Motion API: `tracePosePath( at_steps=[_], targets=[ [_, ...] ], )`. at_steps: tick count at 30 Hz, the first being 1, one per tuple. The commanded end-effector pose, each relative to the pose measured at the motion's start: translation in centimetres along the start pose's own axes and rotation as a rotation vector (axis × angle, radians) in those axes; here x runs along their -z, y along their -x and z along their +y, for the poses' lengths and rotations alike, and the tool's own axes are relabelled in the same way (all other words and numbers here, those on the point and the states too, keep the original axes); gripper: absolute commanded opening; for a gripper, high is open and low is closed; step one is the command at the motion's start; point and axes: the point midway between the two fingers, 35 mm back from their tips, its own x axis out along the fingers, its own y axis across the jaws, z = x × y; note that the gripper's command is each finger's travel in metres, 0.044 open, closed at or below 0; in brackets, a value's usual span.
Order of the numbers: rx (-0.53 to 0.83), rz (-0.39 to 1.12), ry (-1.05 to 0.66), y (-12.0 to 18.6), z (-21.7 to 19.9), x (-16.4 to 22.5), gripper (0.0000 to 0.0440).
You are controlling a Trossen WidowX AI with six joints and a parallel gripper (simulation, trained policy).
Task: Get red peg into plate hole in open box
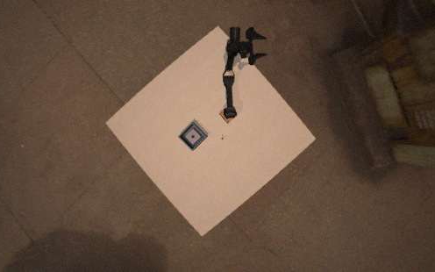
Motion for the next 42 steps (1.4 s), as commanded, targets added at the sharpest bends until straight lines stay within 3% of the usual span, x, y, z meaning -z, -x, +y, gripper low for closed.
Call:
tracePosePath(
  at_steps=[1,3,13,21,31,42],
  targets=[
    [0.001,-0.022,-0.002,-0.3,-0.1,-0.8,0.0422],
    [0.012,-0.073,-0.022,-0.9,-0.7,-2.9,0.044],
    [0.159,-0.309,-0.231,-4.1,-6.3,-13.8,0.0439],
    [0.306,-0.493,-0.384,-4.8,-12.4,-20.9,0.044],
    [0.52,-0.719,-0.545,-3.5,-21.1,-27.4,0.044],
    [0.793,-0.954,-0.684,0.7,-30.6,-31.7,0.044]
  ],
)
